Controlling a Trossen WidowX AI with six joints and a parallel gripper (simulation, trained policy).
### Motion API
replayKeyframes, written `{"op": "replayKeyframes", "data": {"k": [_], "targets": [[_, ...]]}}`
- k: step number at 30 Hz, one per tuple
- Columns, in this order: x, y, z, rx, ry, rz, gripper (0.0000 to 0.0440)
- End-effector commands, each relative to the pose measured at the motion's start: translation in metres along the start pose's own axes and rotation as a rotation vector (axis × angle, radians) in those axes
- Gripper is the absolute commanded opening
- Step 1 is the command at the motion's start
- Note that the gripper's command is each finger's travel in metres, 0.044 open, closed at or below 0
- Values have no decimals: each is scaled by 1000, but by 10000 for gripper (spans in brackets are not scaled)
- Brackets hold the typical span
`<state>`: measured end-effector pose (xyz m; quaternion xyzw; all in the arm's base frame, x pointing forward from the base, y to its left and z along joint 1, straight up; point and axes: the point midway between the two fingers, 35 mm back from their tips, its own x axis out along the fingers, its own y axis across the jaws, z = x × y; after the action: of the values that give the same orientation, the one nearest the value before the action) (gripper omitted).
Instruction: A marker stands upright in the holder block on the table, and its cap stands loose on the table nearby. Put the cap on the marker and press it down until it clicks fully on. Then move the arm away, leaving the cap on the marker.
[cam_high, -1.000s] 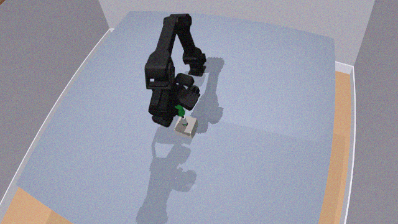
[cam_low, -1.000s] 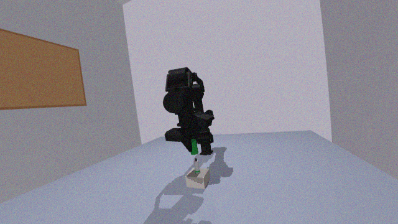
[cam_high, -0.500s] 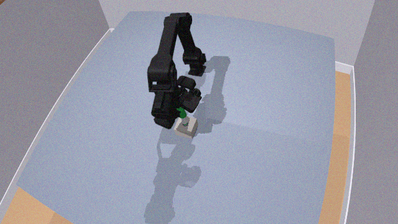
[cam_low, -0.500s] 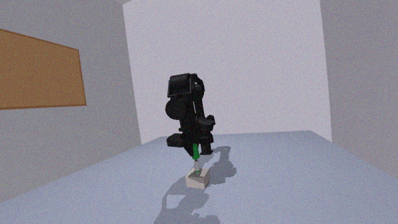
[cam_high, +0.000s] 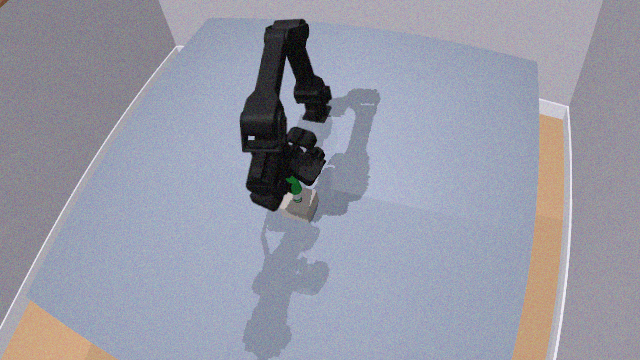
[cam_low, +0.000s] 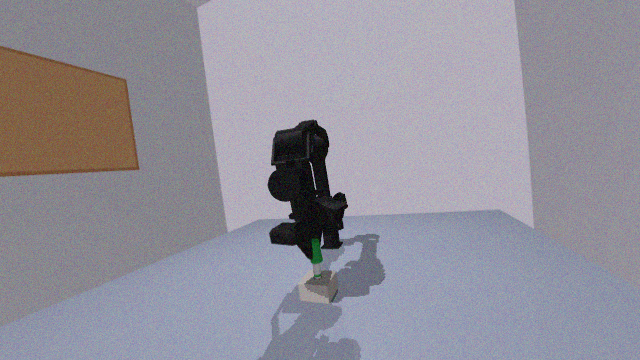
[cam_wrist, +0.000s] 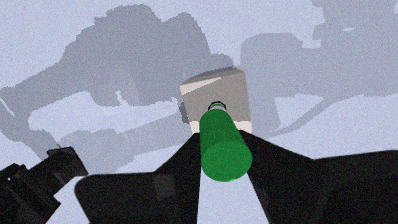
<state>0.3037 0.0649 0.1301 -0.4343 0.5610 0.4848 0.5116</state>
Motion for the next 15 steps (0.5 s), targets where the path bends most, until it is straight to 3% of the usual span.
{"op": "replayKeyframes", "data": {"k": [1, 15], "targets": [[13, 5, -1, -10, 1, 34, 0], [40, 1, -1, -51, 1, 30, 9]]}}
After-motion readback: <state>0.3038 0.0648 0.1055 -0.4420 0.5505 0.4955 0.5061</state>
